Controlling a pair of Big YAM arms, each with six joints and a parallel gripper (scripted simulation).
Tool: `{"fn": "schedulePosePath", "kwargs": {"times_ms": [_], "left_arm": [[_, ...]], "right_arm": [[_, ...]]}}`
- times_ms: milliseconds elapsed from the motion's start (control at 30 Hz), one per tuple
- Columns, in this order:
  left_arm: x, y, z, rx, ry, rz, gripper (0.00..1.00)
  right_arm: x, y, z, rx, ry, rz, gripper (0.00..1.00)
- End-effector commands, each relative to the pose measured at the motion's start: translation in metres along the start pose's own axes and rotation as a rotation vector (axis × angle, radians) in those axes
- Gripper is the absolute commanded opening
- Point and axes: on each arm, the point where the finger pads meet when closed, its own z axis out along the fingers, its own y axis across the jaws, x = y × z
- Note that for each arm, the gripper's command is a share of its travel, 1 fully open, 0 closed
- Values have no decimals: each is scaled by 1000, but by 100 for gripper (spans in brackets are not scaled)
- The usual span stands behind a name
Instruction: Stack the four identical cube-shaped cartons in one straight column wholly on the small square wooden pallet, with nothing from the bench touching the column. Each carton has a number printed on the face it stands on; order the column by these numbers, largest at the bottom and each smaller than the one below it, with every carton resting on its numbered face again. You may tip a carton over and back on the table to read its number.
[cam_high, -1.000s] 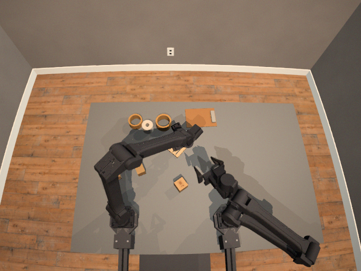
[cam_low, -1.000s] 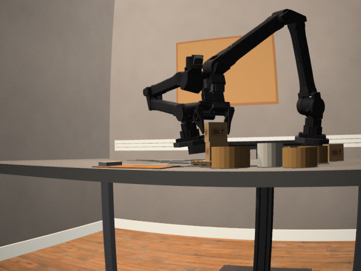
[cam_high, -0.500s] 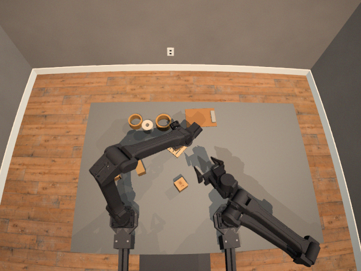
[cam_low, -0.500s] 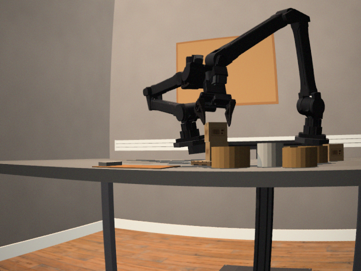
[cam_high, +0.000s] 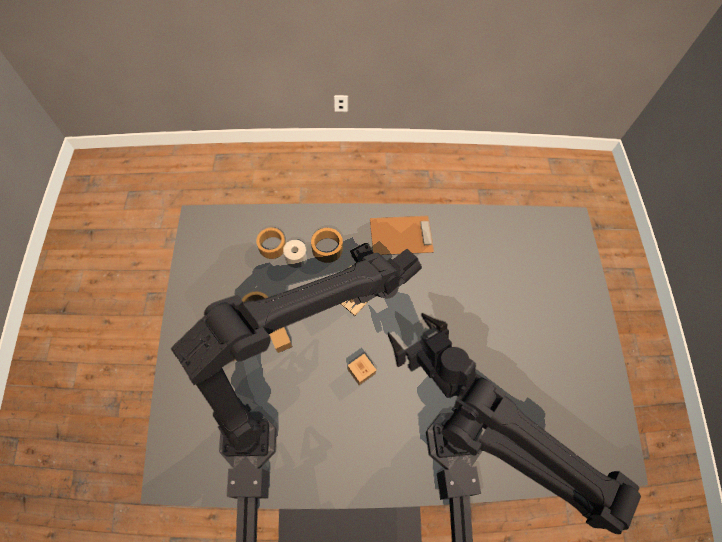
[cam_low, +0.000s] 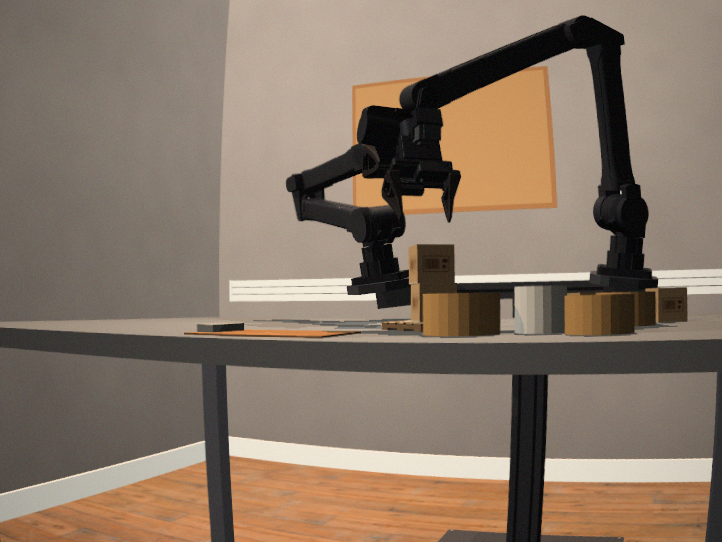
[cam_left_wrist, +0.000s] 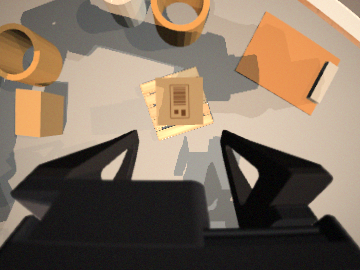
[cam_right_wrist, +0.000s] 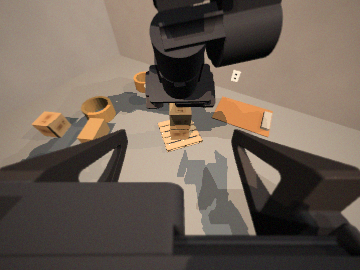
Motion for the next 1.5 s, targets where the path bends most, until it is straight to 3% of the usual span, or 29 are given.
{"fn": "schedulePosePath", "kwargs": {"times_ms": [0,133,167,267,500,633,700,867,900,1000,1067,1167,1333,1467], "left_arm": [[-16,-23,-58,57,-11,-64,83],[-11,-19,-94,46,-4,-55,83],[8,-10,-74,-5,2,-14,83],[5,-4,-55,-32,8,-16,83],[7,-2,-50,-41,7,-9,83],[-9,25,-51,-72,0,68,83],[-25,51,-41,-128,-4,145,83],[-79,162,-6,-329,8,323,83],[-88,183,3,-352,17,345,83],[-98,254,23,-410,84,409,83],[-98,254,23,-410,84,409,83],[-94,308,42,-408,152,381,83],[-70,371,68,-315,235,302,83],[-46,401,81,-215,269,253,83]], "right_arm": [[-11,-1,-1,0,-20,7,100],[-11,-1,-1,0,-20,7,100],[-11,-1,-1,0,-20,7,100],[-11,-1,-1,0,-20,7,100],[-11,-1,-1,0,-20,7,100],[-11,-1,-1,0,-20,7,100],[-11,-1,-1,0,-20,7,100],[-11,-1,-1,0,-20,7,100],[-31,-3,-3,2,-54,14,100],[-33,5,0,-24,-56,2,100],[-33,5,0,-24,-56,2,100],[-38,21,9,-67,-61,-10,100],[-52,77,33,-210,-87,-43,100],[-65,125,42,-329,-136,-54,100]]}}
